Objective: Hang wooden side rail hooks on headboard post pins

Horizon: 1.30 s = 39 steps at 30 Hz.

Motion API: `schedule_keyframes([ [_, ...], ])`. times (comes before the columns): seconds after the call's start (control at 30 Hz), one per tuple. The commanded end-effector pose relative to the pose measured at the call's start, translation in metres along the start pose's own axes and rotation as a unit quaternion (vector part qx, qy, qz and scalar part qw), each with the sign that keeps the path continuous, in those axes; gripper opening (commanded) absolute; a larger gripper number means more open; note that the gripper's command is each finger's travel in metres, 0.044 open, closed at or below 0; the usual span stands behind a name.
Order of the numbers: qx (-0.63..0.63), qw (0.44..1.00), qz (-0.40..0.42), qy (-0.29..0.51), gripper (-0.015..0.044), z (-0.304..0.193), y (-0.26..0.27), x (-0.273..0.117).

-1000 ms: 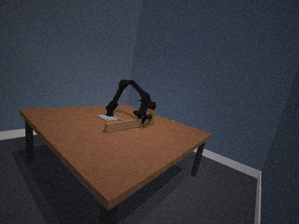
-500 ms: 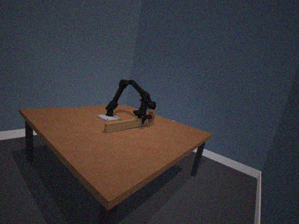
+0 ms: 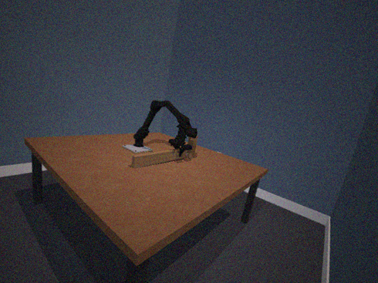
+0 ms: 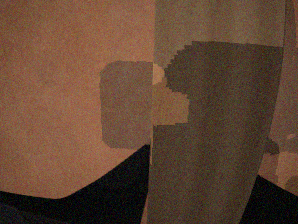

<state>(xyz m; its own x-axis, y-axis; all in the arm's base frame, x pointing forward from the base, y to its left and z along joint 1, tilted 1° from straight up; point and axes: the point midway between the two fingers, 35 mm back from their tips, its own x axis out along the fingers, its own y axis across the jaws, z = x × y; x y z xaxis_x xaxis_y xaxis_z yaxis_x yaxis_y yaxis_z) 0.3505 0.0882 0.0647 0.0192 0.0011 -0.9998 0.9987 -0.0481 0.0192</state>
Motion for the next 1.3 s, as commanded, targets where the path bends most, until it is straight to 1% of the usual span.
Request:
schedule_keyframes([
  [0.0, 0.007, 1.0, 0.008, 0.003, 0.0, -0.0007, 0.0026, -0.0076],
  [1.27, 0.007, 1.0, 0.008, 0.003, 0.0, -0.0007, 0.0025, -0.014],
])
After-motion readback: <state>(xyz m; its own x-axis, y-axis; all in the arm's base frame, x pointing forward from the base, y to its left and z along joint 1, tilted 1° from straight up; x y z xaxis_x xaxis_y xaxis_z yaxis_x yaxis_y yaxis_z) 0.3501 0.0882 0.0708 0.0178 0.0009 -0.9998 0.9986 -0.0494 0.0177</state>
